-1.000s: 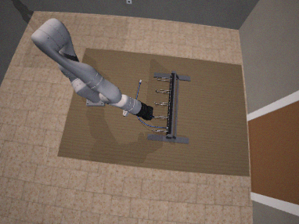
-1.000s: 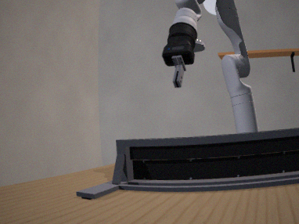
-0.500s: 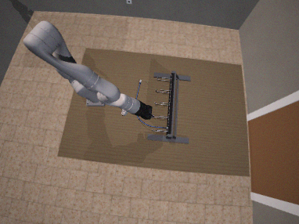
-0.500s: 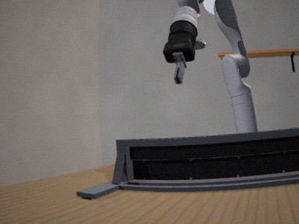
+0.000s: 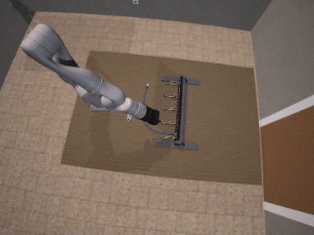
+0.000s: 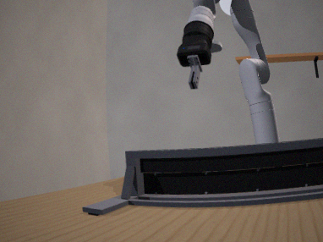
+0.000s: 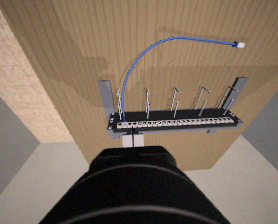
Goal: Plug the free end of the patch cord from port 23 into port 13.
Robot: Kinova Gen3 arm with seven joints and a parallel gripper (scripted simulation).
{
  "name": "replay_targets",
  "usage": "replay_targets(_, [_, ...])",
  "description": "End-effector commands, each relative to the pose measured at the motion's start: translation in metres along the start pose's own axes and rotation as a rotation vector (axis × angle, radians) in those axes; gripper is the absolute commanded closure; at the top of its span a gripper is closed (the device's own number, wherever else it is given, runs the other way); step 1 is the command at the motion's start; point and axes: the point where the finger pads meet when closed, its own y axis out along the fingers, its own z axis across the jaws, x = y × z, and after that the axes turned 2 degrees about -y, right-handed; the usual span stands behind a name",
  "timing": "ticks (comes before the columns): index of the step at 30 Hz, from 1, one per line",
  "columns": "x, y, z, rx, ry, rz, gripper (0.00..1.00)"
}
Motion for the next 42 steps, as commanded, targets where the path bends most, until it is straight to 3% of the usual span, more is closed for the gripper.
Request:
replay_targets(1, [0.002, 0.0, 0.002, 0.004, -0.002, -0.004, 1.0])
replay_targets(19, [0.002, -0.001, 0.002, 0.005, -0.005, -0.003, 1.0])
replay_targets(23, [0.005, 0.003, 0.016, 0.025, -0.055, 0.007, 1.0])
replay_targets(26, [0.008, 0.011, 0.043, 0.064, -0.156, 0.03, 1.0])
replay_targets(32, [0.001, 0.031, 0.129, 0.188, -0.466, 0.116, 1.0])
replay_targets(34, [0.001, 0.031, 0.129, 0.188, -0.466, 0.116, 1.0])
replay_targets(36, [-0.012, 0.038, 0.166, 0.243, -0.607, 0.163, 1.0])
replay_targets(42, [-0.051, 0.046, 0.233, 0.352, -0.887, 0.273, 1.0])
